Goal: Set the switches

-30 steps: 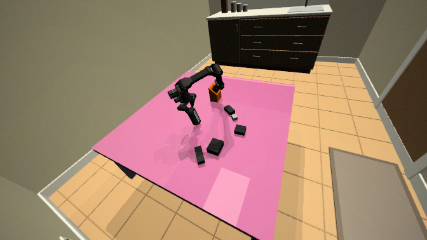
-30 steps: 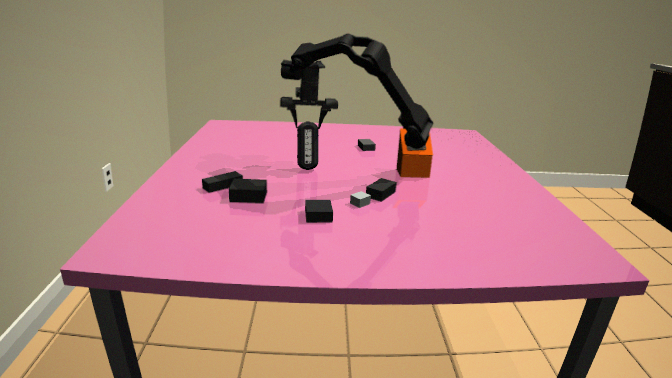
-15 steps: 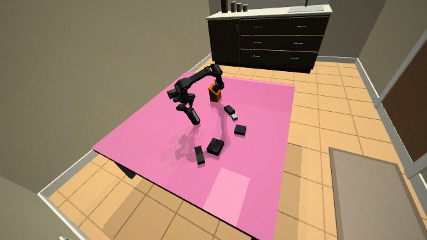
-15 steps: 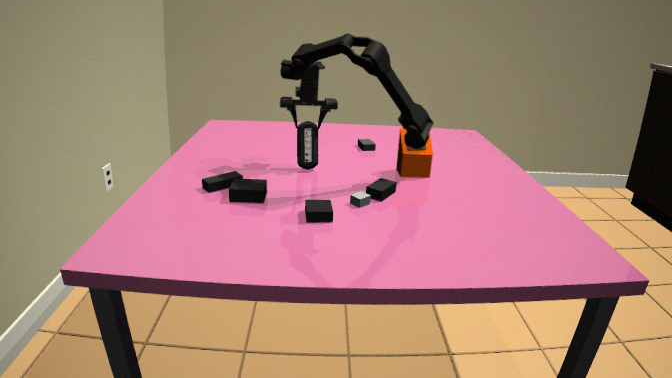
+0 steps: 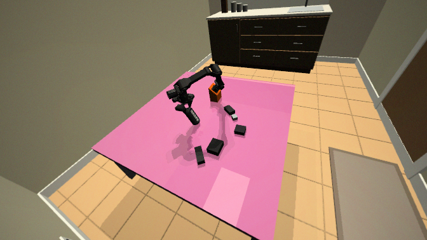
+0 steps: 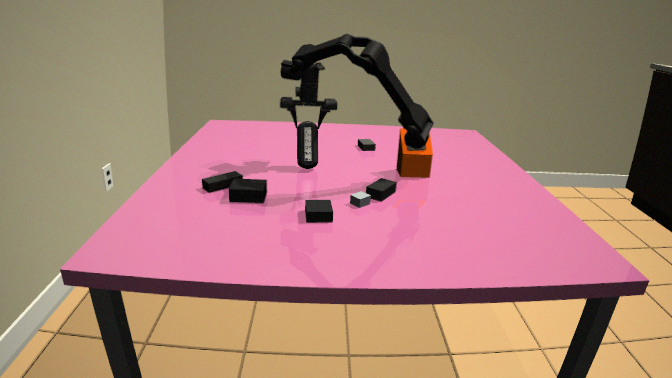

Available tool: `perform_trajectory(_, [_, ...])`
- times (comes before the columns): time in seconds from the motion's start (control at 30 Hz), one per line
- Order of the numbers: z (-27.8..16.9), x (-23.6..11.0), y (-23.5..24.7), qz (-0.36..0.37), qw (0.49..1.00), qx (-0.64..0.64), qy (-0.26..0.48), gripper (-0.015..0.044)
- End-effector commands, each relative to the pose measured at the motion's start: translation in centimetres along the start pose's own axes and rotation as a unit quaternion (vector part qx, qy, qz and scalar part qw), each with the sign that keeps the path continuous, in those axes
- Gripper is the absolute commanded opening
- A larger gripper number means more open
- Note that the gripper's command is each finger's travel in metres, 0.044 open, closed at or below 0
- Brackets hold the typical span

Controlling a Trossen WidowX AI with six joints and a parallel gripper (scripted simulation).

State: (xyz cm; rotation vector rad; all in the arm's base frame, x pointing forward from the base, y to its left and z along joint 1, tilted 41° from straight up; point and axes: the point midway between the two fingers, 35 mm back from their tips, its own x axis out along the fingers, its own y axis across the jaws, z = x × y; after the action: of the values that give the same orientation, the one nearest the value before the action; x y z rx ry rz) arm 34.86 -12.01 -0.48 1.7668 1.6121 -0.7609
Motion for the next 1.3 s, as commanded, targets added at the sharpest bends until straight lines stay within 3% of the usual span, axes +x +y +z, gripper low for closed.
perform_trajectory(0.0, [0.4, 0.8, -0.1, -0.008, 1.000, 0.000, 0.001, 0.0338])
perform_trajectory(1.27, [3.0, 2.2, -0.1, -0.007, 1.000, 0.000, 0.001, 0.0338])
